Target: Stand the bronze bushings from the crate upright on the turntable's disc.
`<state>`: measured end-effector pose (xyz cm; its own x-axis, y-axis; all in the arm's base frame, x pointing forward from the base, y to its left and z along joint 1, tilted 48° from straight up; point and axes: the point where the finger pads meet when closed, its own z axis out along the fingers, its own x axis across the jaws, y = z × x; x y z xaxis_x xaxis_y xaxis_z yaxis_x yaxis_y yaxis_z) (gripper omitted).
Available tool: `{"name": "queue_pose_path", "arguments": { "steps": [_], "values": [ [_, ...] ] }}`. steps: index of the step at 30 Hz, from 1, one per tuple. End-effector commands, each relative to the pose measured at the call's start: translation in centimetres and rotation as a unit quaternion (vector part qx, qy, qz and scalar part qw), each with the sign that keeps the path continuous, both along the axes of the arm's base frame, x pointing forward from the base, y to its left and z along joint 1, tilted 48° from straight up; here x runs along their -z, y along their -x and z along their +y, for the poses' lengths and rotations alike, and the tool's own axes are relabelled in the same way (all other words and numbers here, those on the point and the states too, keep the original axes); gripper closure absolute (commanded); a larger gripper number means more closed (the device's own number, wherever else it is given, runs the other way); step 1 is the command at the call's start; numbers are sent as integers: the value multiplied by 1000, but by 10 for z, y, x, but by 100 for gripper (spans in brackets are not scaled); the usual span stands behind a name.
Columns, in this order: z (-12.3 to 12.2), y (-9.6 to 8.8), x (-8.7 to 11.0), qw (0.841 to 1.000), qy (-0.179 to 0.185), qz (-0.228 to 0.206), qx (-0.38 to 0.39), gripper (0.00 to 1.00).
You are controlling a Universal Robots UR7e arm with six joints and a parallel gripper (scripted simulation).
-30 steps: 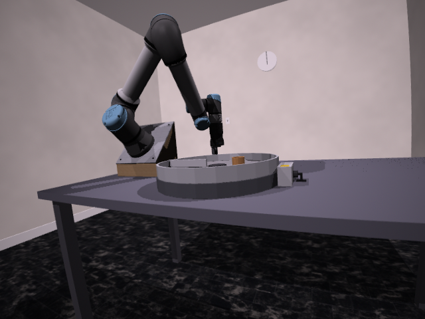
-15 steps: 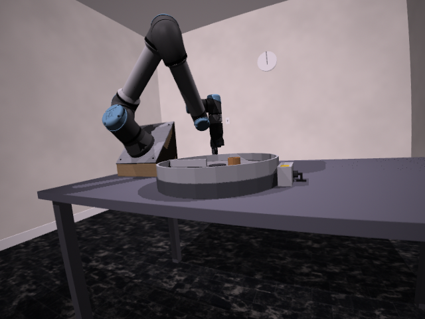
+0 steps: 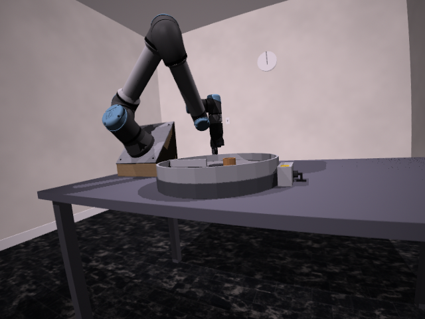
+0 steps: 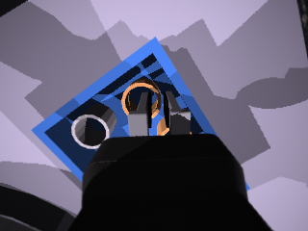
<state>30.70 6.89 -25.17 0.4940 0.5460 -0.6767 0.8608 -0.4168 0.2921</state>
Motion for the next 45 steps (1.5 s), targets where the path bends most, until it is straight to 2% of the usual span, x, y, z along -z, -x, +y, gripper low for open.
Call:
{"name": "queue_pose_path", "arguments": {
  "steps": [1, 24, 45],
  "values": [
    [-1, 2, 0, 1000, 1, 2, 0, 64],
    [-19, 6, 16, 1000, 1, 3, 0, 64],
    [-18, 5, 16, 1000, 1, 2, 0, 64]
  ]
}}
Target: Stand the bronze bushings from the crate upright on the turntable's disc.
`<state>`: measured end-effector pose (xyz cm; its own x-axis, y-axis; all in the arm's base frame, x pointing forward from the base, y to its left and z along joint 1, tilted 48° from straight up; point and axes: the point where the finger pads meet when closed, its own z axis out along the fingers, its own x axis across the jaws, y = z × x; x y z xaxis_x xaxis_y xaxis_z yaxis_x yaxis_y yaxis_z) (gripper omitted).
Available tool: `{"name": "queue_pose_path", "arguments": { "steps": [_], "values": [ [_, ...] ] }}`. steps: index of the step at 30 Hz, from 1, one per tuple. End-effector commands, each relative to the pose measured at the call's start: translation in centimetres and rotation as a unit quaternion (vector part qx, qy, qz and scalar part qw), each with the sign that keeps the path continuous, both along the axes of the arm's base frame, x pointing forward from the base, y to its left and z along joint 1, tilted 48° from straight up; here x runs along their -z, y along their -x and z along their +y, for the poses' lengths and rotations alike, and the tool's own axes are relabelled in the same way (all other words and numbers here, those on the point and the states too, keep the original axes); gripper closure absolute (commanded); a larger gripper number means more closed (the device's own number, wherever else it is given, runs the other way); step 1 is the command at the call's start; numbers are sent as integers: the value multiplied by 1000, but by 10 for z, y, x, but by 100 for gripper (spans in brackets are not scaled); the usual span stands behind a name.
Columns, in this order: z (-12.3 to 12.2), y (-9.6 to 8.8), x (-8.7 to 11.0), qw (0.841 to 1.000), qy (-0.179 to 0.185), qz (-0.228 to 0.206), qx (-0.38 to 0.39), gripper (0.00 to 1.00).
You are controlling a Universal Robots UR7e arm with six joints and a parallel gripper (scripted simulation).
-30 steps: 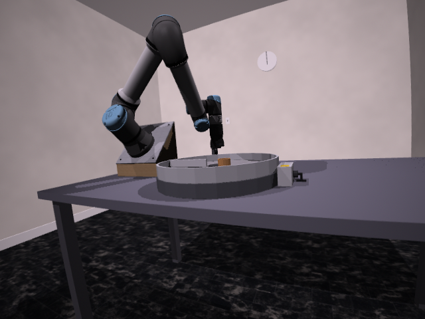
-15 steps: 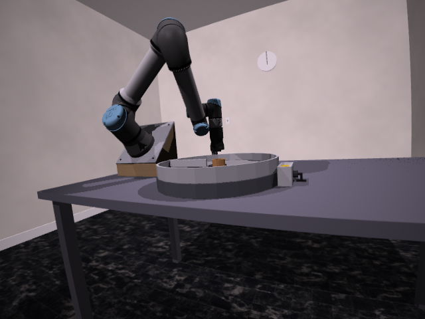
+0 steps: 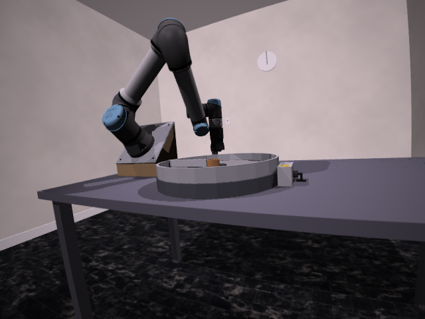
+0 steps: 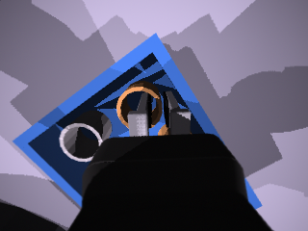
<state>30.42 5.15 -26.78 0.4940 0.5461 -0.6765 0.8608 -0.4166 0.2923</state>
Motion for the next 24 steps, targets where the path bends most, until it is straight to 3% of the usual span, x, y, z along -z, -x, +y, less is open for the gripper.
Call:
{"name": "queue_pose_path", "arguments": {
  "steps": [1, 19, 20, 24],
  "values": [
    [-1, 2, 0, 1000, 1, 2, 0, 64],
    [-1, 2, 0, 1000, 1, 2, 0, 64],
    [-1, 2, 0, 1000, 1, 2, 0, 100],
    [-1, 2, 0, 1000, 1, 2, 0, 100]
  ]
}}
